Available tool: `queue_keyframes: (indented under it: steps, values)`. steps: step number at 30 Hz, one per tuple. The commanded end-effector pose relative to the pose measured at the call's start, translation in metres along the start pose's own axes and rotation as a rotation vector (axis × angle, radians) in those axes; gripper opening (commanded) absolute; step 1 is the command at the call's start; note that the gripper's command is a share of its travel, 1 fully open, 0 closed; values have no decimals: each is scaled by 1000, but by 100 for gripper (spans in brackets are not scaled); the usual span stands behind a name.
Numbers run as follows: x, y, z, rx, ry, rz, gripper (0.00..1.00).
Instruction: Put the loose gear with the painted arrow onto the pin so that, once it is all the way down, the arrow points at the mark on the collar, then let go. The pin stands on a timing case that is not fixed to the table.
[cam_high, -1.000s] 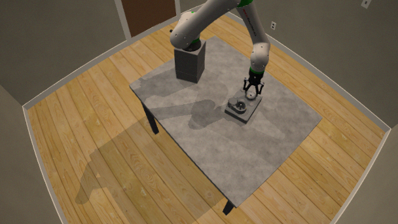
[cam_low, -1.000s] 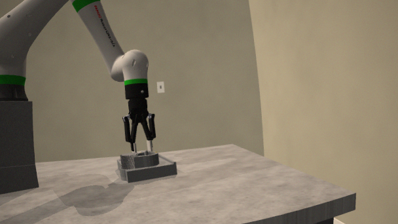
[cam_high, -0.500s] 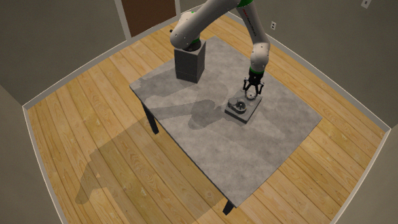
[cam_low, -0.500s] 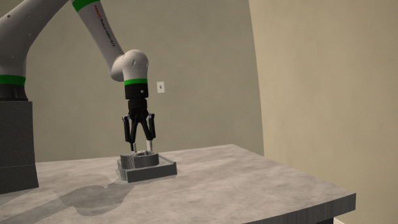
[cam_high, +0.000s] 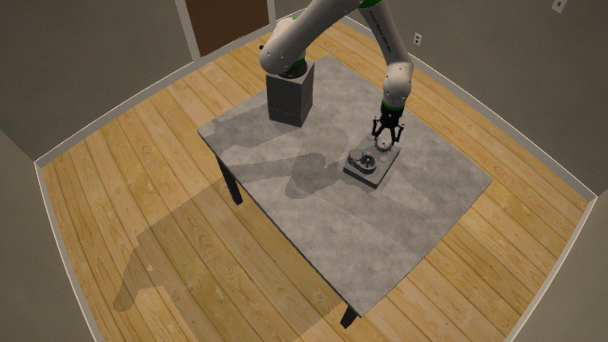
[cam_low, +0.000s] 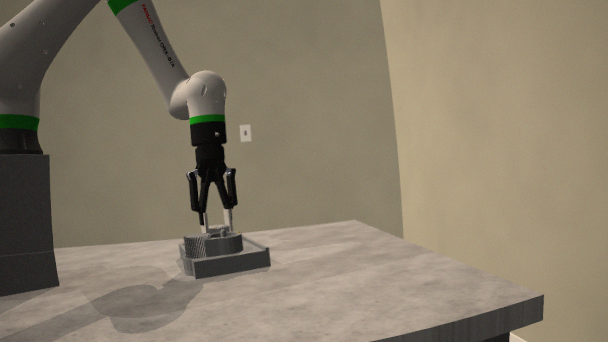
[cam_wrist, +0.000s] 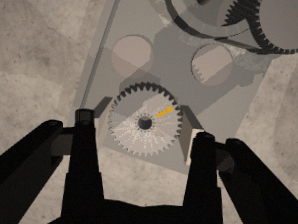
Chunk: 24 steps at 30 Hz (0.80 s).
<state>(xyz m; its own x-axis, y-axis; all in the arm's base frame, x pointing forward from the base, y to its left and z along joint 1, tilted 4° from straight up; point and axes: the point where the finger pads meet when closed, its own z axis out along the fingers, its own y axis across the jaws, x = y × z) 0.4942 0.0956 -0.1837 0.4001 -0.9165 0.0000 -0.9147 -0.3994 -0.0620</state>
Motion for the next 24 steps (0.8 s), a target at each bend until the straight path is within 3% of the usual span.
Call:
queue_keyframes:
  steps: [1, 24]
  values:
    - [0, 0, -7, 0, 0, 0, 0]
    - [0, 0, -52, 0, 0, 0, 0]
